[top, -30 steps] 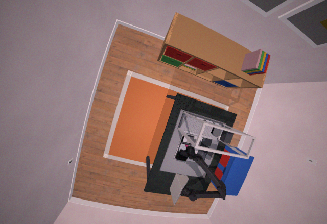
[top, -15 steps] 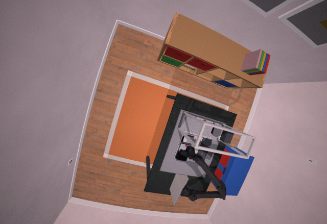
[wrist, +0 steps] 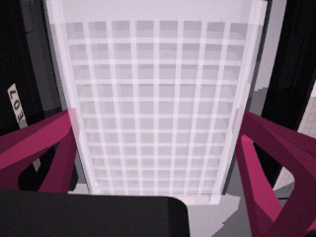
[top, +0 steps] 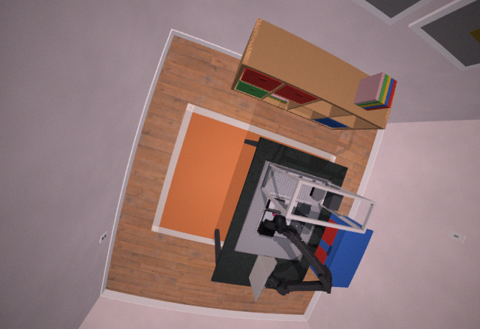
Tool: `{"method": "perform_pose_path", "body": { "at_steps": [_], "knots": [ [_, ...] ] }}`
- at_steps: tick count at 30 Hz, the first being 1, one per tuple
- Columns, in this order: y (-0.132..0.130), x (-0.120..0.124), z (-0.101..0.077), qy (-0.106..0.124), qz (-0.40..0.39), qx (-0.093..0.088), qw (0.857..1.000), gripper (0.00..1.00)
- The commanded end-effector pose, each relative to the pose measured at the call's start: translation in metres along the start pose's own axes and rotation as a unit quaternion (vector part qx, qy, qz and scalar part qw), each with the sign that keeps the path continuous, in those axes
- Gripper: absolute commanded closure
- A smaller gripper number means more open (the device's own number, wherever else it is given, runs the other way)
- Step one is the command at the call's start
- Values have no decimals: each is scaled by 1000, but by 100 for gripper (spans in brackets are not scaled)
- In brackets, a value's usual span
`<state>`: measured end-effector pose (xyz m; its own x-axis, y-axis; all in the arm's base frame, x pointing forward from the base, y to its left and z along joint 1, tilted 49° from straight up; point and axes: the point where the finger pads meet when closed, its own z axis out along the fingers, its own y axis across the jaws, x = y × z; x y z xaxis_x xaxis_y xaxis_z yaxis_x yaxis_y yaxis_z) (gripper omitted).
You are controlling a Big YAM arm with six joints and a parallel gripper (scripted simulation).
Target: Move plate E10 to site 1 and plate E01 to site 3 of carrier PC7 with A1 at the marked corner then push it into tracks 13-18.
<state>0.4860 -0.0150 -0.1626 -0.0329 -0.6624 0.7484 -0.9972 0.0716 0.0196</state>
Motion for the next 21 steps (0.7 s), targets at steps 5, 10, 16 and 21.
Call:
{"method": "perform_pose_path", "body": {
  "at_steps": [5, 10, 16, 21],
  "knots": [
    [-23, -3, -60, -10, 15, 37, 999, 100],
    [-22, -3, -74, -11, 15, 37, 999, 100],
    [-17, -3, -83, -10, 12, 33, 999, 100],
    [-21, -3, -99, -13, 16, 37, 999, 100]
  ]
}}
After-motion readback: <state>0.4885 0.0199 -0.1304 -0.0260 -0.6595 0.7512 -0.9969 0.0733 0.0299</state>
